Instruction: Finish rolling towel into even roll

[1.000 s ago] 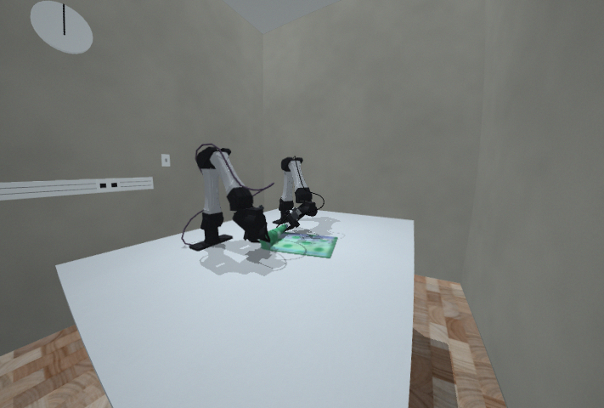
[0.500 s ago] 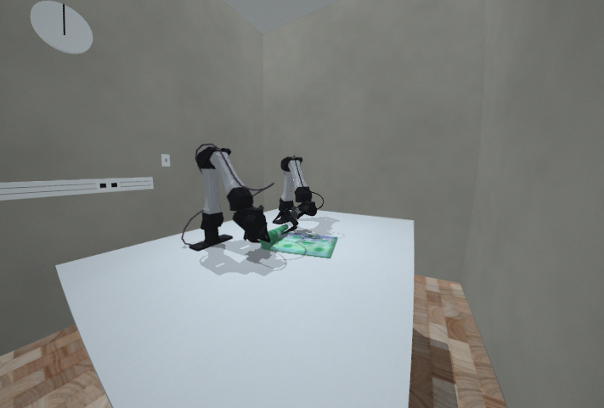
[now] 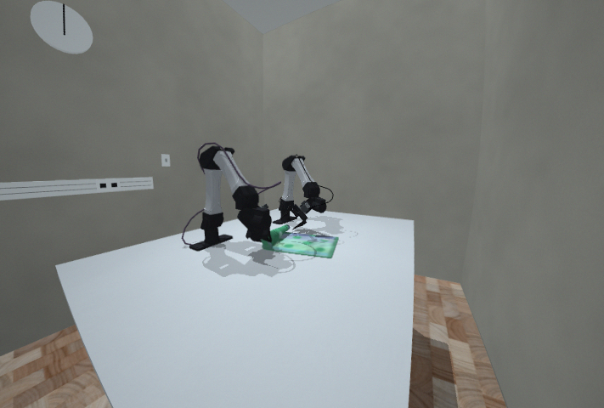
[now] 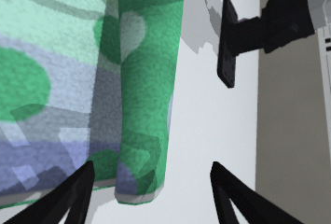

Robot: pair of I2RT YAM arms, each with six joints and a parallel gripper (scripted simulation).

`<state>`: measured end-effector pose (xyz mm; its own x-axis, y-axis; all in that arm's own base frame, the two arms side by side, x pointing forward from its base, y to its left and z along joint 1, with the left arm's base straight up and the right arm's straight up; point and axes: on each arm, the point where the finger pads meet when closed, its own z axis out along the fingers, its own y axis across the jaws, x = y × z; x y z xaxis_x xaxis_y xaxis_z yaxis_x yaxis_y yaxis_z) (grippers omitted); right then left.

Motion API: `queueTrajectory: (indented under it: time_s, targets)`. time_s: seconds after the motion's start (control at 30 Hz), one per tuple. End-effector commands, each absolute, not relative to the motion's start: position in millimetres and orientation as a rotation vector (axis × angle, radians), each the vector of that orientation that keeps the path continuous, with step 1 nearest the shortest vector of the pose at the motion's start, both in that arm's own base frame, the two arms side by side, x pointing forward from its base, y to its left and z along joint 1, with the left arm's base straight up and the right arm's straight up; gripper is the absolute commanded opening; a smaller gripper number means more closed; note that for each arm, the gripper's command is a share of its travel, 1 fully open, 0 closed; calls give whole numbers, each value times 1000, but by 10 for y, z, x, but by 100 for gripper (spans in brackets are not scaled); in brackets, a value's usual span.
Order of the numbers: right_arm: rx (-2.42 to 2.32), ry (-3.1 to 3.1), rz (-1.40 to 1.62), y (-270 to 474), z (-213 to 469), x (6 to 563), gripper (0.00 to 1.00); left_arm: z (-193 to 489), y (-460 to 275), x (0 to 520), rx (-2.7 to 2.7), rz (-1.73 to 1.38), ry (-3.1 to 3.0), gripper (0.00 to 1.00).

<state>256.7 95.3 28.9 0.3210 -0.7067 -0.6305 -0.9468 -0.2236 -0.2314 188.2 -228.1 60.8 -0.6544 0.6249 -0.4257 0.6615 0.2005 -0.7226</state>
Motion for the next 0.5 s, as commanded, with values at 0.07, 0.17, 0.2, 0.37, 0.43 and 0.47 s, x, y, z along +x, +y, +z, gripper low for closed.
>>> queueTrajectory:
  time_s: [0.07, 0.17, 0.2, 0.37, 0.43, 0.47]
  targets:
    - [-2038, 1586, 689, 940, 276, 2530, 26, 802, -2145, 1933, 1360, -1472, 2368, 85]
    - [-2048, 1646, 772, 940, 286, 2530, 26, 805, -2155, 1926, 1370, -1439, 2360, 86]
    - [-2051, 1667, 801, 940, 289, 2530, 26, 807, -2163, 1921, 1377, -1415, 2354, 87]
    - [-2059, 1752, 922, 940, 302, 2530, 26, 818, -2211, 1891, 1417, -1264, 2313, 88]
    - [-2060, 1774, 954, 940, 305, 2530, 26, 821, -2227, 1882, 1429, -1216, 2299, 89]
    - [-2061, 1795, 985, 940, 309, 2530, 26, 825, -2243, 1871, 1440, -1164, 2283, 89]
